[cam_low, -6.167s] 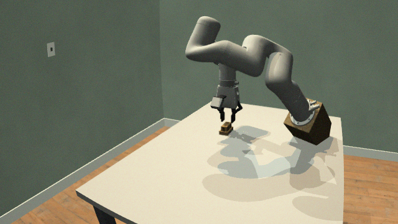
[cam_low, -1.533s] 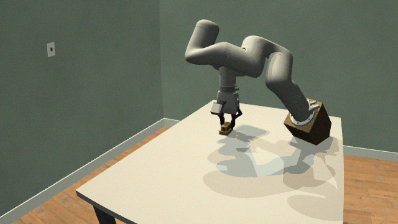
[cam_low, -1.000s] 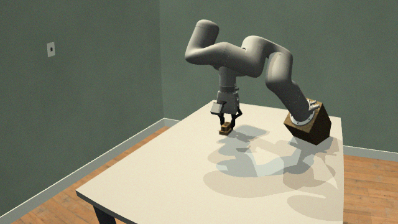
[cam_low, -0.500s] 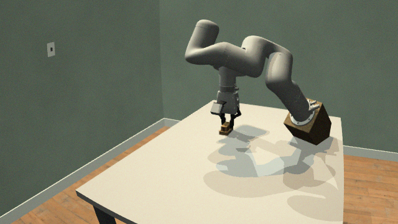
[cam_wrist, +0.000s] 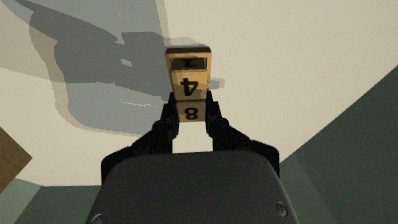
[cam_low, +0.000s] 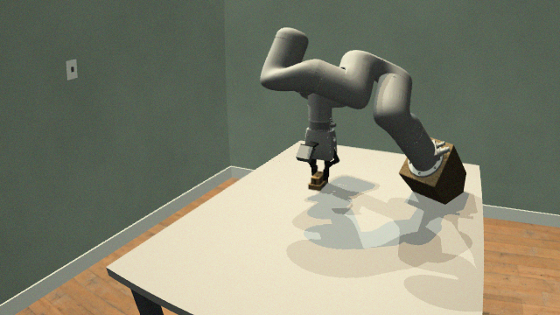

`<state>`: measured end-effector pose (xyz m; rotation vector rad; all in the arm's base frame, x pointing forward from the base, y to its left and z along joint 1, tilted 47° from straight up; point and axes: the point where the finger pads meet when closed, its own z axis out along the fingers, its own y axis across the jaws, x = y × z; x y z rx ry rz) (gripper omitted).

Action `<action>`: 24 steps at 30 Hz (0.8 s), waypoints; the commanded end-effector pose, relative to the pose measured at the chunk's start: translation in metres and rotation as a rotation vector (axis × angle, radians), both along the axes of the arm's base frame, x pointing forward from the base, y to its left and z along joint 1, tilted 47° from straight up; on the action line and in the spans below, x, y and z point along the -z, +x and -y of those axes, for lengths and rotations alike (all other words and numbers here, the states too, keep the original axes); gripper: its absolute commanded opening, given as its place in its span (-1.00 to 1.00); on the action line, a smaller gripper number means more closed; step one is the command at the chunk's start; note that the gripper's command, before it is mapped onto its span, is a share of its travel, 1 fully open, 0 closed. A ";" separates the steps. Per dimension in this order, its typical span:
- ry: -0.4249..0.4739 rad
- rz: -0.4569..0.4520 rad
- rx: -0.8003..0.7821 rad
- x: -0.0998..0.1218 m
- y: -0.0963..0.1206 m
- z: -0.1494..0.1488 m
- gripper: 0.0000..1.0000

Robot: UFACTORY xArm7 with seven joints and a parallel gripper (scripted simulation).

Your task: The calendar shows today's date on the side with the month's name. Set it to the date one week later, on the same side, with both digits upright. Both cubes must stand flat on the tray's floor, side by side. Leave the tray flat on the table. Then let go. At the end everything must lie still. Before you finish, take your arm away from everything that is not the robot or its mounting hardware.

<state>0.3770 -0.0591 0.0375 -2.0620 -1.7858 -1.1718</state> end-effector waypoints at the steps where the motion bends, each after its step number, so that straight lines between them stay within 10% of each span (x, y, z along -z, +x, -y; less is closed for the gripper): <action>1: -0.002 0.001 0.003 0.000 0.000 0.002 -0.47; 24: -0.002 0.001 0.003 -0.048 -0.031 0.043 -0.47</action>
